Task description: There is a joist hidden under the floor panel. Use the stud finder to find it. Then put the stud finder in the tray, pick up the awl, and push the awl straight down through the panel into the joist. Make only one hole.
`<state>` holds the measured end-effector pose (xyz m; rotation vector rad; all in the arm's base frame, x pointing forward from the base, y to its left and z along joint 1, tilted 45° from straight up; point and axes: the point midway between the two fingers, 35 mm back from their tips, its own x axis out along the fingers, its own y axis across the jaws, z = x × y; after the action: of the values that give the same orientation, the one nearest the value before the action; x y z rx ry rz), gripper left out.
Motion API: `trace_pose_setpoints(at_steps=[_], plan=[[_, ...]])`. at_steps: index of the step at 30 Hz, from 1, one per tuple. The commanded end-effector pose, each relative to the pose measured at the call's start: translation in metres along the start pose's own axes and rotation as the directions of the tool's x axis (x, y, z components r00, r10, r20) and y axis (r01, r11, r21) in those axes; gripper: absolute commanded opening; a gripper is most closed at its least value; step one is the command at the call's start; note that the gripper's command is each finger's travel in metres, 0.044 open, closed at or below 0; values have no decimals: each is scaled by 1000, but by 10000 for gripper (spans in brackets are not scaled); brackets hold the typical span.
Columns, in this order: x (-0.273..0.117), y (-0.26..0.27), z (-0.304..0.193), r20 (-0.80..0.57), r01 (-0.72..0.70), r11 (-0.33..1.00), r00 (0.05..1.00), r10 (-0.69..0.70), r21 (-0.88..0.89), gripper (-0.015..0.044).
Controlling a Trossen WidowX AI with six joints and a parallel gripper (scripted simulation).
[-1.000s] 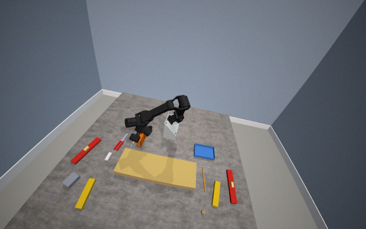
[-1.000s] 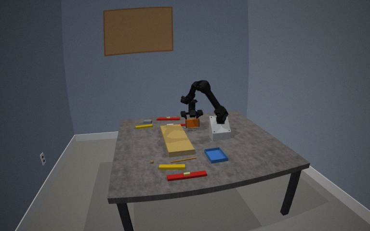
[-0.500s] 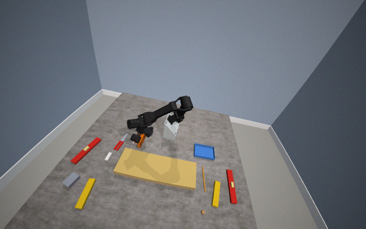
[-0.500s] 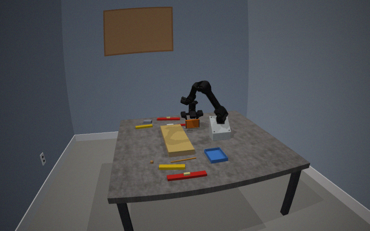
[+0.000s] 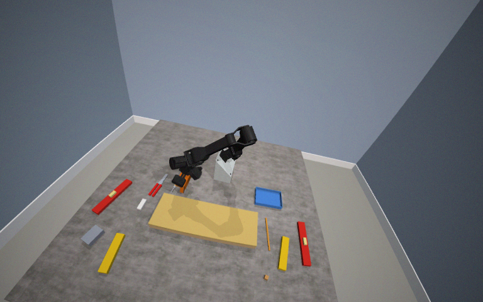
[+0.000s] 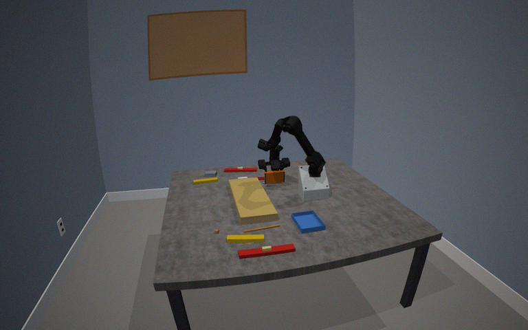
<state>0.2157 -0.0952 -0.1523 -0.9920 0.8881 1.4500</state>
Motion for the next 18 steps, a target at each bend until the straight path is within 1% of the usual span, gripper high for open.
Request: trace_pose_setpoints(at_steps=[1,18], plan=[[-2,-1,-1,-33,1,1000,999,-1,2,0],[-1,-1,3,-147,1,1000,989,0,3,0]])
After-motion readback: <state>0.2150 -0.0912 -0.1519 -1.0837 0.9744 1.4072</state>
